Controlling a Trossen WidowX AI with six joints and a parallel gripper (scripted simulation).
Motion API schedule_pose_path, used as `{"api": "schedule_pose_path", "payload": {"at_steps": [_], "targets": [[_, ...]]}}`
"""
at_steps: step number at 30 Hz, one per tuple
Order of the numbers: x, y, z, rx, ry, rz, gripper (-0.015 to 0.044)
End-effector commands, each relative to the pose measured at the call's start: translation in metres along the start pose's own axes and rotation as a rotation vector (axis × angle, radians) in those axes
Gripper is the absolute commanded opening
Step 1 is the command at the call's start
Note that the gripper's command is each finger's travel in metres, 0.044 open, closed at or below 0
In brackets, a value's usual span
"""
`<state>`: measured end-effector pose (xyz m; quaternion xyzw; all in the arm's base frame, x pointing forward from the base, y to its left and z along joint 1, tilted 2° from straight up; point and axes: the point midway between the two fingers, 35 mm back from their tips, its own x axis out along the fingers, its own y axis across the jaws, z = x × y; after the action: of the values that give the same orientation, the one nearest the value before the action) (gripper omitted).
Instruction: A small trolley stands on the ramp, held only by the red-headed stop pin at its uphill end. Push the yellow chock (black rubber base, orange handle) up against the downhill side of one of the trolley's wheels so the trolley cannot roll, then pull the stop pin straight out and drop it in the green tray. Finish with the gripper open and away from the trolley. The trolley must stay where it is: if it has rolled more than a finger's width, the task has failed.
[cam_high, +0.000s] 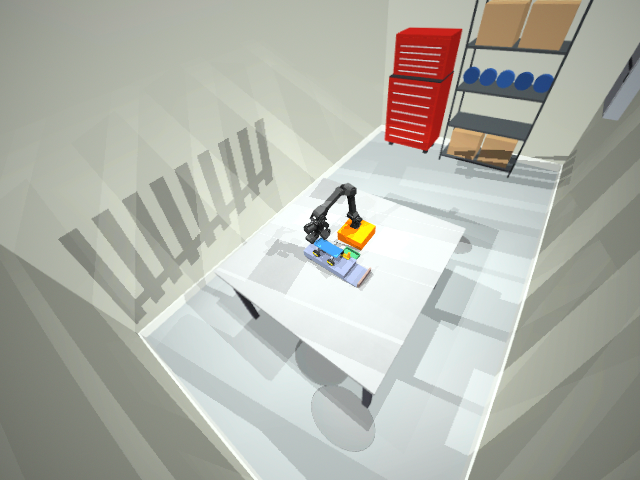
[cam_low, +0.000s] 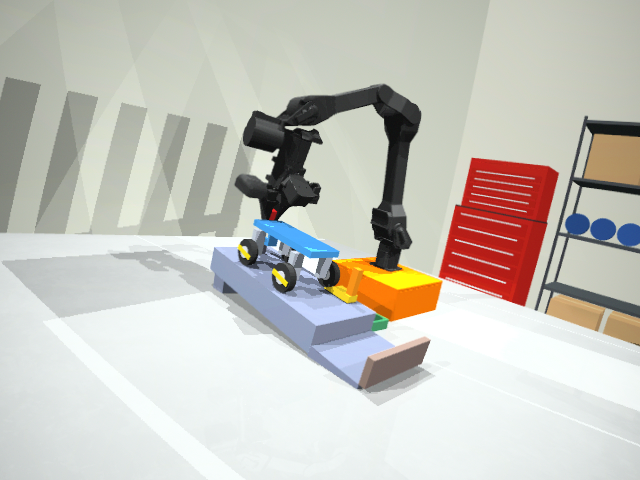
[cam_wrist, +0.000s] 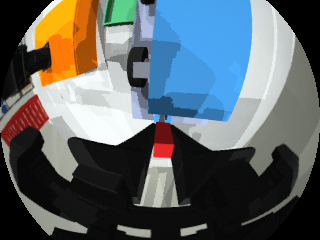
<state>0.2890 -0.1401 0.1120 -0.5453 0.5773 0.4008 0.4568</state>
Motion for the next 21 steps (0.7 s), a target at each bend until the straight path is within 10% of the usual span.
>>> {"api": "schedule_pose_path", "payload": {"at_steps": [1,21], "targets": [[-0.0052,-0.0002,-0.0015,0.005,0.005,-0.006,0.0],[-0.015,-0.0002,-0.0027,0.005,0.004,-0.006,0.0]]}}
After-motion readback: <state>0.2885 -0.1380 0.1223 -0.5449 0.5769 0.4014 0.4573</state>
